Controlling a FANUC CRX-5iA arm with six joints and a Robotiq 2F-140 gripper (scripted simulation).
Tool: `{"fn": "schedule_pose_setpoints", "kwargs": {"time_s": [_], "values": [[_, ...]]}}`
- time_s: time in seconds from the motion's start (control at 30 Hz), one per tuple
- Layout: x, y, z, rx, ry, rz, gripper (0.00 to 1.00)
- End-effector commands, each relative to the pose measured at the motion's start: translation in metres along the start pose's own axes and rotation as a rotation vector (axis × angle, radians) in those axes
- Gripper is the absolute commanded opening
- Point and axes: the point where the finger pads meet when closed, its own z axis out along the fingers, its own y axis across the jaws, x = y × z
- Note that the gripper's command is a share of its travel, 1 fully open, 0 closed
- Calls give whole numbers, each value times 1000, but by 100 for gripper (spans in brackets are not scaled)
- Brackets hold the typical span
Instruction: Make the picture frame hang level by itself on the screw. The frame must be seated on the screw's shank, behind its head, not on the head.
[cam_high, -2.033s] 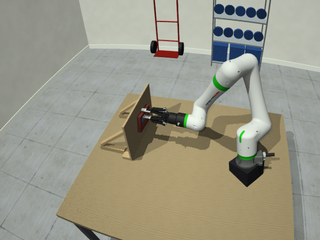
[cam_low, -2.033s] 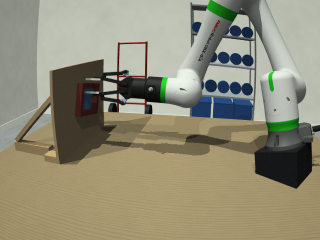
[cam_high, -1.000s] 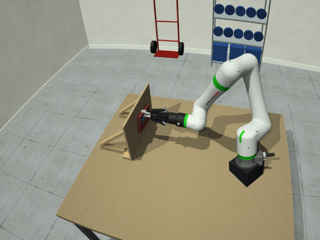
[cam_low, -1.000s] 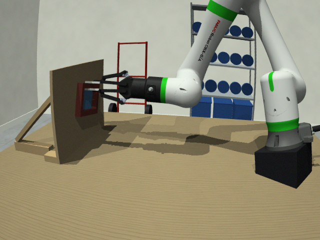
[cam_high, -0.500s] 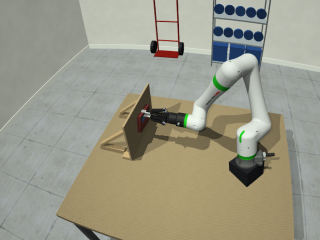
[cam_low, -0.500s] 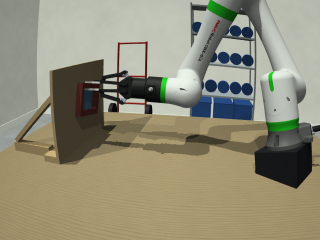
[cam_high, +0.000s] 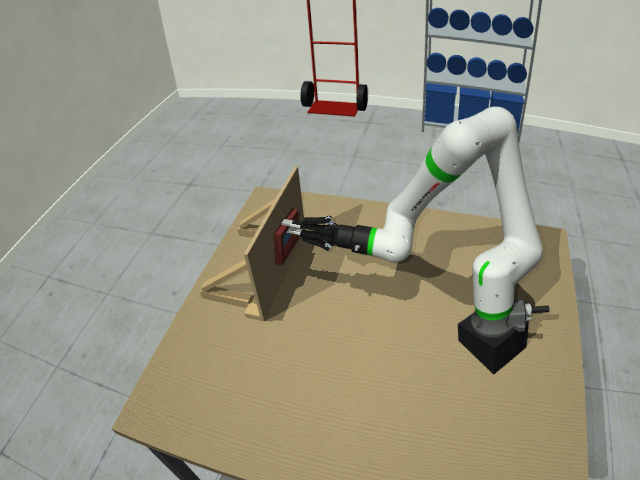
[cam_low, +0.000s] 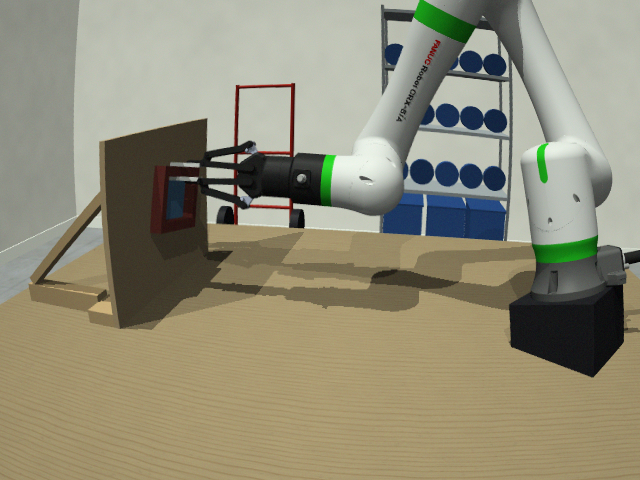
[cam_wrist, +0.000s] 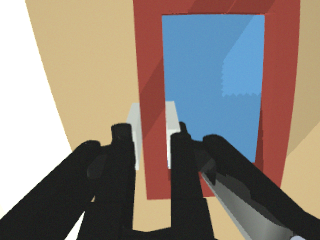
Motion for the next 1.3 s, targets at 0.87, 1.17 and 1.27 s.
{"fn": "schedule_pose_setpoints", "kwargs": {"time_s": [0.87,1.17,1.27], "values": [[0,-4,0,0,0,0,0],[0,-4,0,0,0,0,0],[0,-4,0,0,0,0,0]]}}
